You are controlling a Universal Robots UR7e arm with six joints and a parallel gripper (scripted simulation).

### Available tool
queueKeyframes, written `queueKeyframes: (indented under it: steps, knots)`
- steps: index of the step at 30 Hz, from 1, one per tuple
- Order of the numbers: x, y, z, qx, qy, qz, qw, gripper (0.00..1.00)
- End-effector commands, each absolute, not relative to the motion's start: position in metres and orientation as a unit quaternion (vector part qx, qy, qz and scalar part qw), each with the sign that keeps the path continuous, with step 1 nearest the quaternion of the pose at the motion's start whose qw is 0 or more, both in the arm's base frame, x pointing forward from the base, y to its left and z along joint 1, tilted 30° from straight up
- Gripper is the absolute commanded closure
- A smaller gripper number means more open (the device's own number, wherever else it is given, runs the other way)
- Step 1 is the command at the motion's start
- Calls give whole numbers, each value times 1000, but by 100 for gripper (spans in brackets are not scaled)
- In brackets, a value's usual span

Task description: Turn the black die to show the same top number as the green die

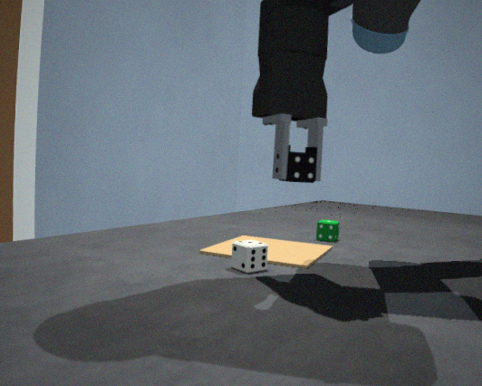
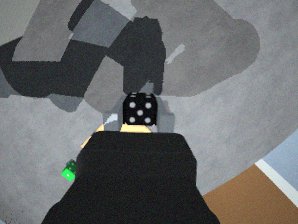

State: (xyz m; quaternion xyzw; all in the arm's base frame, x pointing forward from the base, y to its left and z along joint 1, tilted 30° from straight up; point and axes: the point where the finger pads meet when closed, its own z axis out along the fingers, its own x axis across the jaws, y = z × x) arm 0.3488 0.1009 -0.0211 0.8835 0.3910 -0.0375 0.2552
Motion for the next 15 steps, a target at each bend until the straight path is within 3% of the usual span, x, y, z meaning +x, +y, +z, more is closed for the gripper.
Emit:
queueKeyframes:
  steps: [1,15]
  knots:
    - [354,99,-18,914,312,-16,259,43]
    - [369,90,-10,958,119,37,256,43]
